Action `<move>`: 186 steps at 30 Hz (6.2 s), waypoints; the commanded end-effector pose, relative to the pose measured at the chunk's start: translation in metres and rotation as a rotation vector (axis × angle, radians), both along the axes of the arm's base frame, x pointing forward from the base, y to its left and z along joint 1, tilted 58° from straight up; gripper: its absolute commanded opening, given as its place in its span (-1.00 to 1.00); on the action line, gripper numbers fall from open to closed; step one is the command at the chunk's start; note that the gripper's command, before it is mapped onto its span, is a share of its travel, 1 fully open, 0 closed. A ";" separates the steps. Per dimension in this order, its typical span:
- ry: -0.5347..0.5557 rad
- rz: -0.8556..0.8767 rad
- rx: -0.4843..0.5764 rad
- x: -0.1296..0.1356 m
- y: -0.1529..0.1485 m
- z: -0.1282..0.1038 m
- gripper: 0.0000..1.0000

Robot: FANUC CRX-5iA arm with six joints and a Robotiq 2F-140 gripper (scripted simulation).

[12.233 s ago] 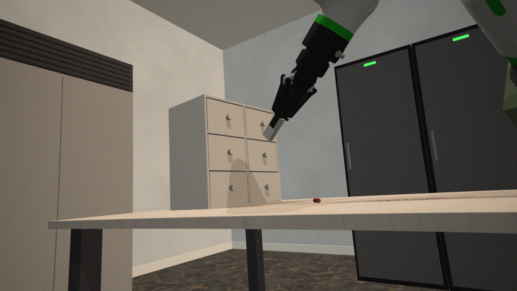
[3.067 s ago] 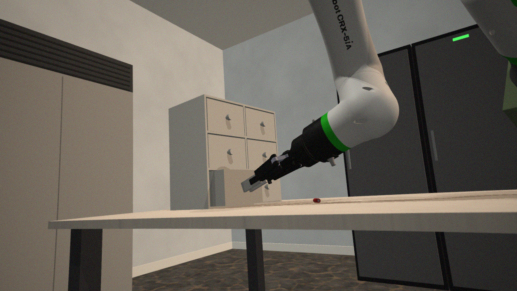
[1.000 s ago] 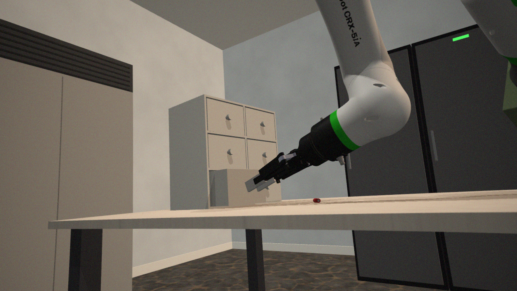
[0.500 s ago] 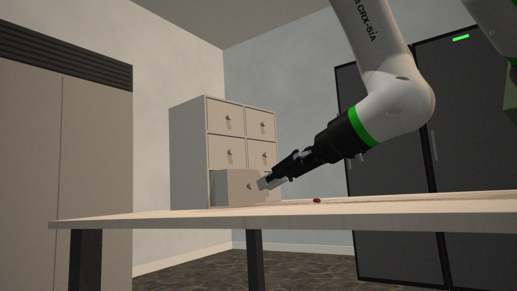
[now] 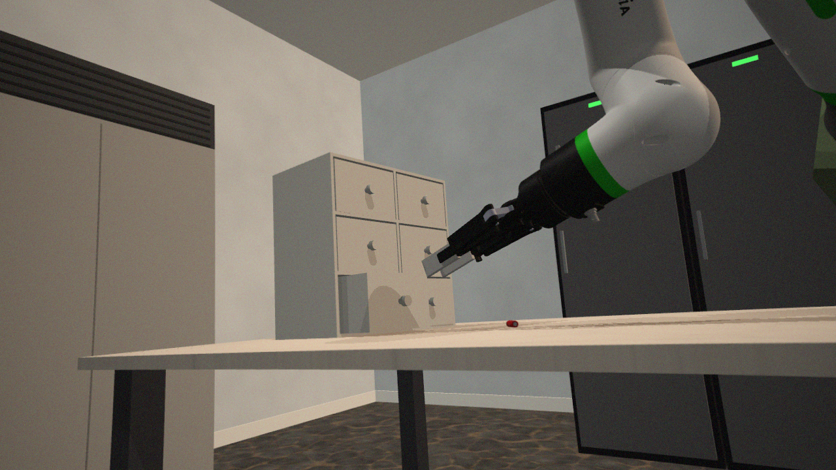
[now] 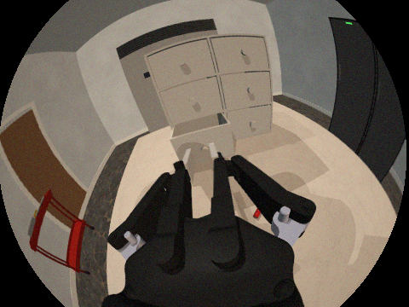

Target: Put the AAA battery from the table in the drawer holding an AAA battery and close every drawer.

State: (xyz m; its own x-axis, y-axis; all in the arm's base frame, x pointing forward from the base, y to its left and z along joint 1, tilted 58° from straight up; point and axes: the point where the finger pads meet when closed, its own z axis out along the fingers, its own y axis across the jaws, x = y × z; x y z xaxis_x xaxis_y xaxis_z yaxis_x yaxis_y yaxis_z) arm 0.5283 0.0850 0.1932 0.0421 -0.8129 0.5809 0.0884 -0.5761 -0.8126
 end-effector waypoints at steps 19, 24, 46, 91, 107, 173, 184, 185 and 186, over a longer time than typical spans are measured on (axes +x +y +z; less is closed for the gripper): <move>0.005 0.002 0.000 -0.043 -0.037 0.020 -0.60; 0.006 0.004 0.000 -0.043 -0.037 0.020 -0.60; 0.079 0.108 -0.011 -0.056 -0.043 0.023 -0.60; 0.691 0.970 -0.104 -0.167 -0.095 0.048 -0.60; 0.709 0.994 -0.106 -0.170 -0.097 0.049 -0.60; 0.688 0.968 -0.113 -0.036 -0.119 0.080 1.00; 0.544 0.784 -0.159 0.015 -0.095 0.069 1.00; 0.525 0.761 -0.164 0.021 -0.091 0.067 1.00; 0.507 0.738 -0.170 0.027 -0.088 0.066 1.00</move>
State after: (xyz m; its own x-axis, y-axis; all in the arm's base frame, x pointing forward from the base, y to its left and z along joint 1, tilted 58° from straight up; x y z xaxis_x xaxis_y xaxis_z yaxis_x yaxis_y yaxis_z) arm 0.5354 -0.0118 0.2639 0.8547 -0.3312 0.3996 0.1268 -0.6133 -0.7796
